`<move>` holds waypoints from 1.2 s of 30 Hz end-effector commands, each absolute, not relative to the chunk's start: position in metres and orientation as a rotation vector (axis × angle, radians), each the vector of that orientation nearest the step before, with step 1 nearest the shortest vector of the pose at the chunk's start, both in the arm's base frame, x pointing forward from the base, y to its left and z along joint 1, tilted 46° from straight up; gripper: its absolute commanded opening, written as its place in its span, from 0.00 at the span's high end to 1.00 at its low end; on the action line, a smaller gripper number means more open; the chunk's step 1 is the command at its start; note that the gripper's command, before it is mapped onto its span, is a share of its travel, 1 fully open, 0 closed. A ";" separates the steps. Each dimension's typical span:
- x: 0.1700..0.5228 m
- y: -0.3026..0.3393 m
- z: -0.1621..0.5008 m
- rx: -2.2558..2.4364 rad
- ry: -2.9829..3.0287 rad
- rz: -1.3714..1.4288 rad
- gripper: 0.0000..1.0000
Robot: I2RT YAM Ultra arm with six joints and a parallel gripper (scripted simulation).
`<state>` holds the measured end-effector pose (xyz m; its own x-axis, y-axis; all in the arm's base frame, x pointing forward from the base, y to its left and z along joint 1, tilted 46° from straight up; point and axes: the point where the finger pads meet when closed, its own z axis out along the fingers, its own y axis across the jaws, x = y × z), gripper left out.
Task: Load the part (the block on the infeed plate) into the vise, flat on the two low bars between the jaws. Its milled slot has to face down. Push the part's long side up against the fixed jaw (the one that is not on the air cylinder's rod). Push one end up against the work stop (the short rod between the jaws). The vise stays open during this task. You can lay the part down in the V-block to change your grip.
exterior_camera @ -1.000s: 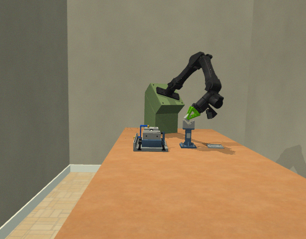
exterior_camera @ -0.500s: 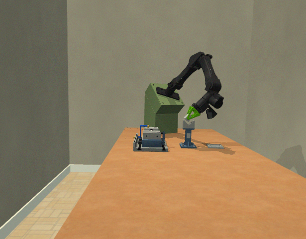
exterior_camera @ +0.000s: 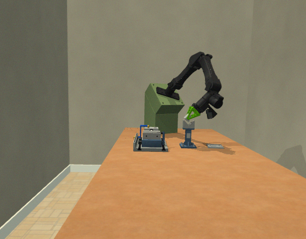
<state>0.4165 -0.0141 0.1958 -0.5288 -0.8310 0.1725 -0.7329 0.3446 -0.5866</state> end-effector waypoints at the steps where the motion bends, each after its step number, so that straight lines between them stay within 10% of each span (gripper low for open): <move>1: 0.416 -0.016 0.206 -1.421 2.445 -0.979 1.00; 36: 0.420 -0.016 0.209 -1.410 2.445 -0.981 1.00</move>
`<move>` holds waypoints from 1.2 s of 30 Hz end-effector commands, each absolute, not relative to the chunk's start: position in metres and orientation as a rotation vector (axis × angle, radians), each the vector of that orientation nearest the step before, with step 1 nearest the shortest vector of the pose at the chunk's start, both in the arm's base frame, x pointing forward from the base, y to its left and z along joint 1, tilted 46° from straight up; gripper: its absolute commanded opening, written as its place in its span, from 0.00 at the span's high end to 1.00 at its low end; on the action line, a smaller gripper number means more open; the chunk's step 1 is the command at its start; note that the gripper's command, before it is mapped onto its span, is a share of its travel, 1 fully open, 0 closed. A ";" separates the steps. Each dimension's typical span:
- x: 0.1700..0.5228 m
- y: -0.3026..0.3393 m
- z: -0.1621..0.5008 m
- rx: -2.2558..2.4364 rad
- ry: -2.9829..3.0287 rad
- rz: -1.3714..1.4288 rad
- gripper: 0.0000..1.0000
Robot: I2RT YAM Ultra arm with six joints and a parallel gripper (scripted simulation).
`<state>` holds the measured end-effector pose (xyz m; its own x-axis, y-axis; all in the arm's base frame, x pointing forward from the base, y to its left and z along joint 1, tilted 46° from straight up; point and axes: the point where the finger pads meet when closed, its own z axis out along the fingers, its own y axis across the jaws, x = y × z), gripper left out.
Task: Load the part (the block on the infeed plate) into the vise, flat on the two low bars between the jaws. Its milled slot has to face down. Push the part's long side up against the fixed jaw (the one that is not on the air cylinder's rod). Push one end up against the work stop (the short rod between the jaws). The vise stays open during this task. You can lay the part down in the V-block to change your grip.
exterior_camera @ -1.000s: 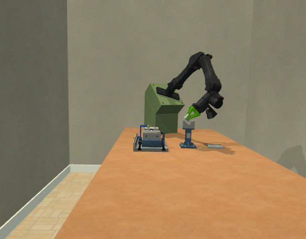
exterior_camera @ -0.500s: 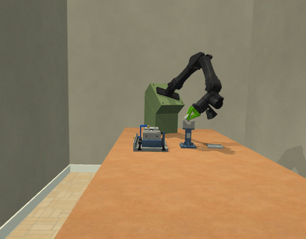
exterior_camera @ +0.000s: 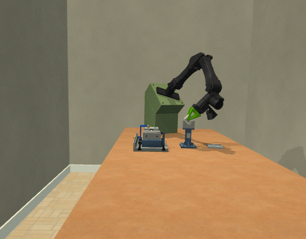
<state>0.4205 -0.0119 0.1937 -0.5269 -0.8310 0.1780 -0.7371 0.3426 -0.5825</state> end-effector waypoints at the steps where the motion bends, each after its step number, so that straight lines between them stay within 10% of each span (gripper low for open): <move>1: 0.421 -0.016 0.206 -1.417 2.449 -0.979 1.00; 36: 0.431 -0.010 0.206 -1.420 2.445 -0.979 1.00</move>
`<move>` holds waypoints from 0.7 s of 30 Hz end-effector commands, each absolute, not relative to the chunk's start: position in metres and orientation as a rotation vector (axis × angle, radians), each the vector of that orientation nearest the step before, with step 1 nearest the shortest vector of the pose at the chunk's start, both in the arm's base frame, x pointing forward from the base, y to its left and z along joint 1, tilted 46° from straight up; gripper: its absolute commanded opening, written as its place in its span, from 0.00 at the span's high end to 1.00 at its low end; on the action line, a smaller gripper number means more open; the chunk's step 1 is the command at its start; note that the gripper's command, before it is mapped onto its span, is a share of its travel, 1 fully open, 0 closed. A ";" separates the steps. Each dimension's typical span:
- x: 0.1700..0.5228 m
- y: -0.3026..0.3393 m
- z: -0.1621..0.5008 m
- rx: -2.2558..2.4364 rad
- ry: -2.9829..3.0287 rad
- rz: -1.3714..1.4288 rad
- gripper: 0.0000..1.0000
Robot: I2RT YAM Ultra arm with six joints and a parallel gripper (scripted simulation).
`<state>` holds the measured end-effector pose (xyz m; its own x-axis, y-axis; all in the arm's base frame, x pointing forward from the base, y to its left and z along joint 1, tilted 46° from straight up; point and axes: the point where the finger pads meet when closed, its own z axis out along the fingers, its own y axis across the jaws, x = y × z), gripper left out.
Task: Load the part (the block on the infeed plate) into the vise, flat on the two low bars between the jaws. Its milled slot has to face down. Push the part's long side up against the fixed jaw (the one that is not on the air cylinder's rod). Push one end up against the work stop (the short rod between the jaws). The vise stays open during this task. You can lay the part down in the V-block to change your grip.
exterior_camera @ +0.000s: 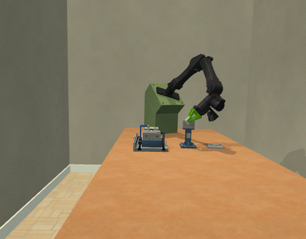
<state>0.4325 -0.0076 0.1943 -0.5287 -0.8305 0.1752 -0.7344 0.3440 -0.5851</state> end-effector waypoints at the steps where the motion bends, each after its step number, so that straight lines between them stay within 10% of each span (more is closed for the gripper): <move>1: 0.431 -0.010 0.206 -1.420 2.445 -0.979 1.00; 21: 0.437 -0.006 0.205 -1.427 2.445 -0.978 1.00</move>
<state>0.4358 -0.0068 0.1947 -0.5300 -0.8281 0.1824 -0.7364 0.3428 -0.5832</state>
